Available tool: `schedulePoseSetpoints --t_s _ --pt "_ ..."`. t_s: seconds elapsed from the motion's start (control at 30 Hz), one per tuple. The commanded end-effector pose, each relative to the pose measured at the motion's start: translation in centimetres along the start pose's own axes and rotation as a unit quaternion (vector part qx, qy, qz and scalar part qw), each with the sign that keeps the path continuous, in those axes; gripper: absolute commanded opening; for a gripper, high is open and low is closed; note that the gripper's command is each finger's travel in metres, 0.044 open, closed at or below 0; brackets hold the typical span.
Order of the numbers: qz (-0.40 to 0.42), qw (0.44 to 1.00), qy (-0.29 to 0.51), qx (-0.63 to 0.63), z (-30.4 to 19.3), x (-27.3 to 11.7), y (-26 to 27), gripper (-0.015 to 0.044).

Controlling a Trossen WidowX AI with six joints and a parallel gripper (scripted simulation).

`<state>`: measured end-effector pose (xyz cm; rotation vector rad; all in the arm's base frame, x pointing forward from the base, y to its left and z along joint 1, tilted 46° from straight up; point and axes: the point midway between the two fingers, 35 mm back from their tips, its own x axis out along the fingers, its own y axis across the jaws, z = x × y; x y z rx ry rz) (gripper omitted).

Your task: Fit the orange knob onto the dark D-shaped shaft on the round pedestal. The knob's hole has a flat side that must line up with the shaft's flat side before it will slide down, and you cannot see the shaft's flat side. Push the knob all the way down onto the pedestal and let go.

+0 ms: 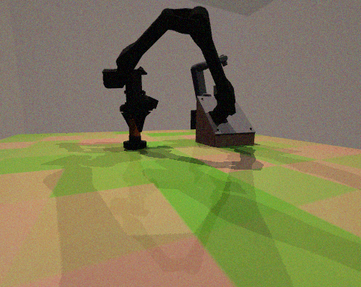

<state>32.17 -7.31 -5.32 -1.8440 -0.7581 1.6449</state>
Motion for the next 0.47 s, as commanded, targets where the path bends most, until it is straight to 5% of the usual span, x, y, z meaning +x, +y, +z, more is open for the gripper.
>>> schedulePoseSetpoints --t_s 0.0,0.1,0.43 --pt "0.008 1.0 0.009 -0.002 -0.4 -4.9 0.4 0.044" --pt "0.007 1.0 0.009 -0.001 -0.1 -8.7 0.1 0.044" --pt "0.007 1.0 0.009 -0.001 -0.2 -9.0 0.4 0.044"
